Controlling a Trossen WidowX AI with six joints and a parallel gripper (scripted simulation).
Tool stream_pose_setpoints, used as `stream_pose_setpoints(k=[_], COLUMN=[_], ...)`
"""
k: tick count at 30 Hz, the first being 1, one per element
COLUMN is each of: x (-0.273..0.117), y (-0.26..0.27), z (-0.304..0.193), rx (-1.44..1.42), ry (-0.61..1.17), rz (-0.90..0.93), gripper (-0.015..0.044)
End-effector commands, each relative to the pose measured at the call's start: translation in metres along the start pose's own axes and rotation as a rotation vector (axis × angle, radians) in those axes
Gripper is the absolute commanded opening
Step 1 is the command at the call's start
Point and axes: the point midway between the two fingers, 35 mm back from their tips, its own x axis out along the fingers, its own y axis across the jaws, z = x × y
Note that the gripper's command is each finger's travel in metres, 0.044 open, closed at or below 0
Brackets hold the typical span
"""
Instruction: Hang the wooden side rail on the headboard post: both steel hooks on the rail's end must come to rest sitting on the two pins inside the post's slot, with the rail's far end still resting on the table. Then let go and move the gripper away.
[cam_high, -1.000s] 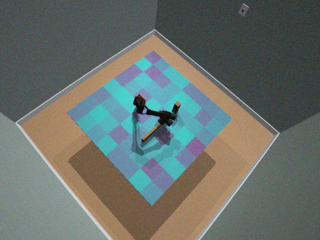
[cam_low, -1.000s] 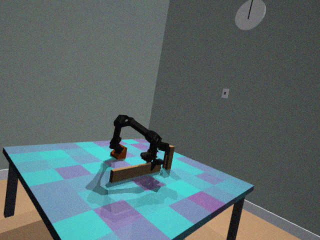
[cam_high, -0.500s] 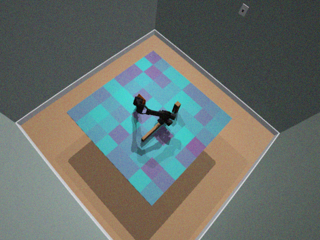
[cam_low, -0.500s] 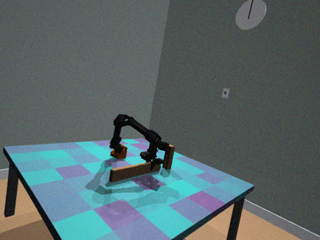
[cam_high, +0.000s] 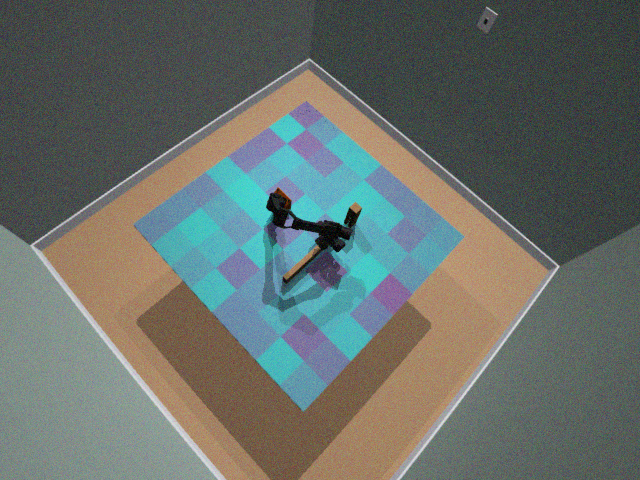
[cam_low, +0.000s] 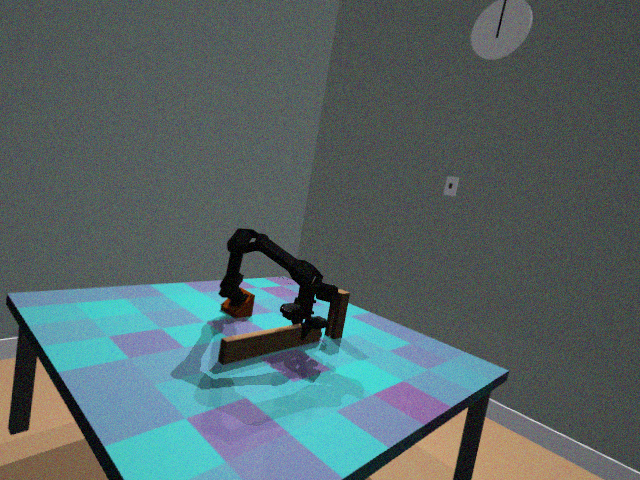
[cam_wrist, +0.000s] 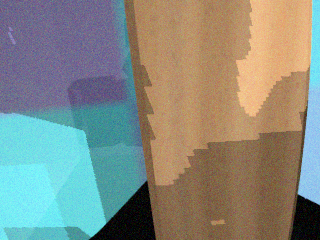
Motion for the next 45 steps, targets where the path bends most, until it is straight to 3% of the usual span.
stream_pose_setpoints(k=[1,45], x=[-0.0016,-0.0089], y=[0.0001,0.0001], z=[0.0,-0.0001], rx=[0.004,0.004], ry=[0.0,0.0], rz=[0.0,0.0], gripper=[0.0,0.0])
